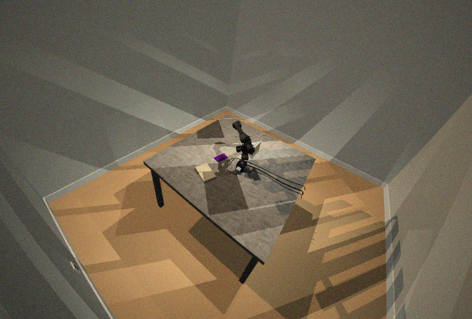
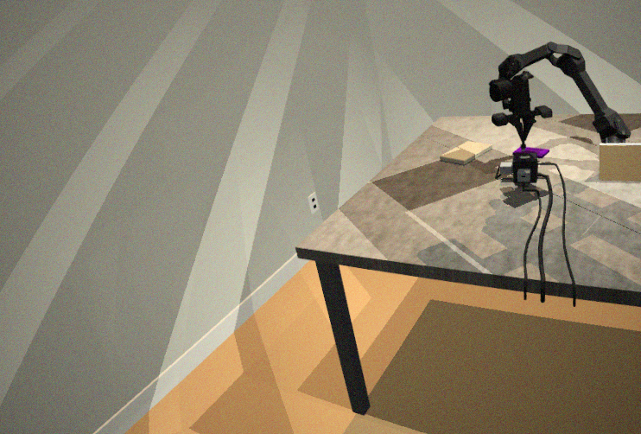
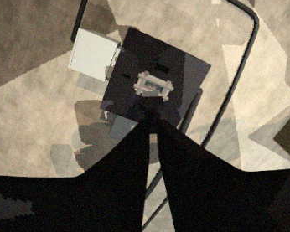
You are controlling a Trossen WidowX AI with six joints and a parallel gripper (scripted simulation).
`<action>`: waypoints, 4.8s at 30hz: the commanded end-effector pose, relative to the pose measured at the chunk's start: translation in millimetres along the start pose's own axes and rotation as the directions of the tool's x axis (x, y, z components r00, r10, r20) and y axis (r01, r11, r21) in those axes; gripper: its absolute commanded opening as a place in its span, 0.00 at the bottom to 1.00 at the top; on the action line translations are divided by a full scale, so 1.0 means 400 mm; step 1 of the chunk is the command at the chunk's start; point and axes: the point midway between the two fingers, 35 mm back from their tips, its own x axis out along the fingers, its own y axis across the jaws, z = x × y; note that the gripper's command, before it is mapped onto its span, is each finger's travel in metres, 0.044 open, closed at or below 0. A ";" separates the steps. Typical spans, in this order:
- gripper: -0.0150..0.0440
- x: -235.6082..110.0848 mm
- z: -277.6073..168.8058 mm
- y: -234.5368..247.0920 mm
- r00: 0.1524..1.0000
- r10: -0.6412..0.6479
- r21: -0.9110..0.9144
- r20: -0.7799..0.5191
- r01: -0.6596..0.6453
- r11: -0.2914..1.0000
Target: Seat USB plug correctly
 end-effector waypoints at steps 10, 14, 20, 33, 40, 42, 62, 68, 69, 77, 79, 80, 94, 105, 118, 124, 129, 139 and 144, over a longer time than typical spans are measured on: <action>0.25 0.002 -0.001 -0.001 1.000 -0.001 -0.334 0.000 0.001 0.942; 0.25 0.002 -0.001 -0.001 1.000 -0.001 -0.431 0.000 0.001 0.902; 0.25 0.002 -0.001 -0.001 1.000 -0.001 -0.567 0.000 0.001 0.824; 0.25 0.002 -0.001 -0.001 1.000 -0.001 -0.809 0.000 0.000 0.587; 0.25 0.002 -0.001 -0.001 1.000 -0.001 -0.903 0.000 0.000 0.430; 0.25 0.002 -0.001 -0.001 1.000 -0.001 -0.924 0.000 0.000 0.382; 0.25 0.002 -0.001 -0.001 1.000 -0.001 -0.991 0.000 0.000 -0.131; 0.25 0.002 -0.001 -0.001 1.000 -0.001 -0.959 0.000 0.000 -0.285; 0.25 0.002 -0.001 -0.001 1.000 -0.001 -0.951 0.000 0.000 -0.310; 0.25 0.002 -0.001 -0.001 1.000 -0.001 -0.866 0.000 -0.001 -0.501; 0.25 0.002 -0.001 -0.001 1.000 -0.001 -0.838 0.000 -0.001 -0.545; 0.25 0.002 -0.001 -0.001 1.000 -0.001 -0.824 0.000 -0.001 -0.567; 0.25 0.002 -0.001 -0.001 1.000 -0.001 -0.566 0.000 -0.001 -0.824; 0.25 0.002 -0.001 -0.001 1.000 -0.001 -0.442 0.000 -0.001 -0.897; 0.25 0.001 0.001 0.000 1.000 0.000 -0.446 0.002 0.001 -0.895; 0.25 0.003 0.001 -0.001 1.000 -0.001 -0.444 0.005 0.001 -0.896; 0.25 0.005 0.002 -0.001 1.000 -0.003 -0.443 0.007 0.001 -0.897; 0.25 0.008 0.004 -0.002 1.000 -0.005 -0.439 0.011 0.001 -0.898; 0.25 0.009 0.004 -0.002 1.000 -0.006 -0.437 0.014 0.001 -0.899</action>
